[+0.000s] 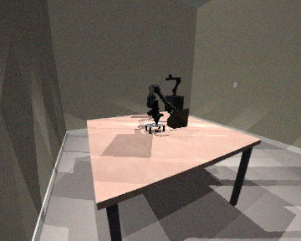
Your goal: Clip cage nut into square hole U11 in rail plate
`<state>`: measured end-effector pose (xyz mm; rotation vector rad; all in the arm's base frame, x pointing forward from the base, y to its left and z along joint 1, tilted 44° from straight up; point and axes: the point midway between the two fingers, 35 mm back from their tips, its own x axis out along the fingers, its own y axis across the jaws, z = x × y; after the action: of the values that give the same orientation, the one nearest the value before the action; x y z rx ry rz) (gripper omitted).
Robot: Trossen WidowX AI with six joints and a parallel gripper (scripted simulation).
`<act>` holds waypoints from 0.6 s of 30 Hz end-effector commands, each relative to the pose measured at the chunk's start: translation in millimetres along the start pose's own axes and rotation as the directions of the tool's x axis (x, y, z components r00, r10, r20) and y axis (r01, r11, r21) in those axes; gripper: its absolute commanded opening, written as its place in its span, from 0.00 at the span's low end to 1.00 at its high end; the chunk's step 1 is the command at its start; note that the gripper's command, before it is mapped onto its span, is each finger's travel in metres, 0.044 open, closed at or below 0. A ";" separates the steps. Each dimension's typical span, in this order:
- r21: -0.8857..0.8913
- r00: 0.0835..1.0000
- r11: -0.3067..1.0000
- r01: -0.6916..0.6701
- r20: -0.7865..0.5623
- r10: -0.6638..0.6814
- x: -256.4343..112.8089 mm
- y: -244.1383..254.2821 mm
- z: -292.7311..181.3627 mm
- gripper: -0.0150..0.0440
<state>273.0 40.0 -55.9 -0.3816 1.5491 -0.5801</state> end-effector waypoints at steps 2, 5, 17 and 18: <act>-0.004 1.000 1.000 -0.018 -0.002 0.018 0.1 -0.1 -0.4 0.31; -0.004 1.000 1.000 -0.020 -0.002 0.020 0.2 -0.2 -0.4 0.31; -0.004 0.999 0.999 -0.041 -0.002 0.041 0.6 -1.3 -0.4 0.31; -0.004 0.999 0.999 -0.043 -0.002 0.043 0.7 -1.4 -0.4 0.31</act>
<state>272.6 37.9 -55.6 -0.3571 1.5534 -0.5553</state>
